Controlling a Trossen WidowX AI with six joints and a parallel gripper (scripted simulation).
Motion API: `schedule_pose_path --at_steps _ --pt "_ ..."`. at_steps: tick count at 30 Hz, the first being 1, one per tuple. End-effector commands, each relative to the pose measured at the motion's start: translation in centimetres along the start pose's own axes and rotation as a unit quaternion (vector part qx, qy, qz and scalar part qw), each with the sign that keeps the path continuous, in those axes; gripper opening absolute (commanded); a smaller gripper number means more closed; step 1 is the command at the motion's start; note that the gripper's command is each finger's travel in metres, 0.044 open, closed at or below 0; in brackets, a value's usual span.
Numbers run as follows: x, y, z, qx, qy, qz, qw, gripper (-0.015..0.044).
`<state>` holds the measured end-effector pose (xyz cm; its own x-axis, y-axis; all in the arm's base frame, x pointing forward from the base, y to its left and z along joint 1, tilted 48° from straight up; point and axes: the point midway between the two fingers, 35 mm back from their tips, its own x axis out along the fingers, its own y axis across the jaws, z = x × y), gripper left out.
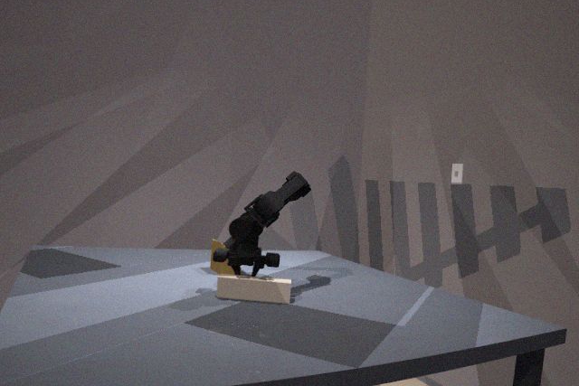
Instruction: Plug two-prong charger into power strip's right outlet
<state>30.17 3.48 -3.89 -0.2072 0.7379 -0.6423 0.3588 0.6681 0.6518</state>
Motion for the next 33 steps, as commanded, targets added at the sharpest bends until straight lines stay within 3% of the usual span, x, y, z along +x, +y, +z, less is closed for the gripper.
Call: schedule_pose_path --at_steps 1,33 --pt "-0.16 0.1 0.88 -0.006 -0.009 -0.001 1.0 0.0" --pt "-0.17 0.14 1.54 -0.007 -0.009 -0.001 1.0 0.0"
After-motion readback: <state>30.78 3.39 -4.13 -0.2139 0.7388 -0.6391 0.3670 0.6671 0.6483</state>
